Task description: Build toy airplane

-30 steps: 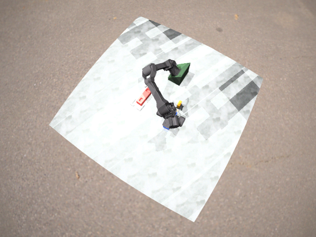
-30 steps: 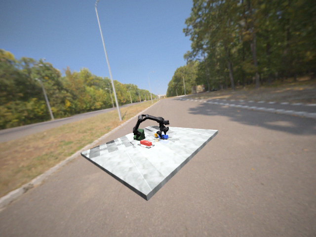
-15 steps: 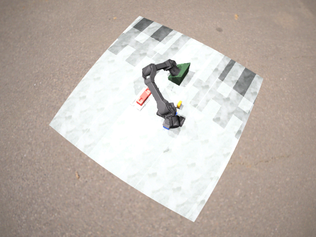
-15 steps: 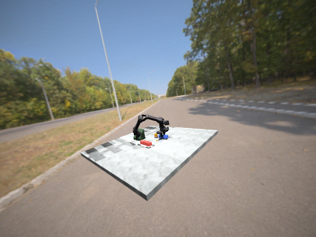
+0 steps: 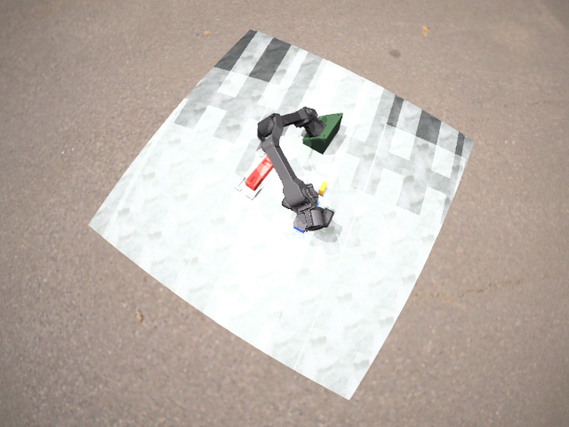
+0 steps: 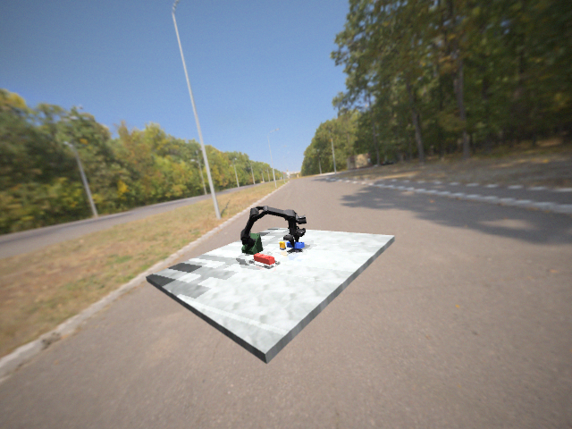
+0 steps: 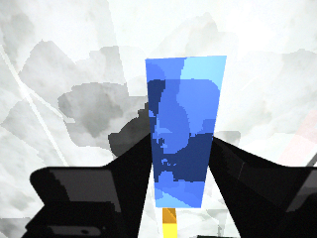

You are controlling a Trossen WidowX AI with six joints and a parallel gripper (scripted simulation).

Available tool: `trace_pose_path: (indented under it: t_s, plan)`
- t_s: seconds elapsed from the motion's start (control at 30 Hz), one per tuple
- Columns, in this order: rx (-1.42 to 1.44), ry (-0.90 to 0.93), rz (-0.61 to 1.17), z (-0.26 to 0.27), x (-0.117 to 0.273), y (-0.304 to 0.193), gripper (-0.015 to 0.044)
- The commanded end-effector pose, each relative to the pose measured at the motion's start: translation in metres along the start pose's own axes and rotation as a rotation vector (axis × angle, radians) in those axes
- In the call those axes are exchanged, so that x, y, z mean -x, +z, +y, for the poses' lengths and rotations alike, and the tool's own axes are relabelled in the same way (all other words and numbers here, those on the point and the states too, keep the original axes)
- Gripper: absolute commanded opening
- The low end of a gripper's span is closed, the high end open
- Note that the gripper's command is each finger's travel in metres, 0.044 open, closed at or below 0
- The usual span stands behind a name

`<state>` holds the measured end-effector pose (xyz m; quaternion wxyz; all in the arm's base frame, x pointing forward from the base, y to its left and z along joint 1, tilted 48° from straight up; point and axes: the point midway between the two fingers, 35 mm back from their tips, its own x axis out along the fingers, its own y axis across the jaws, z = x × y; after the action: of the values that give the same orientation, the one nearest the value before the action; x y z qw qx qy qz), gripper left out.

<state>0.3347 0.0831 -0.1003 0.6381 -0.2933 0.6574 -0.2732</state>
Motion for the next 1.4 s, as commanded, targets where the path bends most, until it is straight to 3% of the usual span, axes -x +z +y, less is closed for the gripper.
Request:
trace_pose_path:
  t_s: [0.0, 0.97, 1.37]
  plan:
    - [-0.007, 0.009, -0.002, 0.002, 0.016, 0.003, 0.0000]
    - [-0.001, 0.011, -0.005, 0.000, 0.108, -0.002, 0.0000]
    - [0.121, 0.013, -0.006, -0.025, 0.111, -0.004, 0.0000]
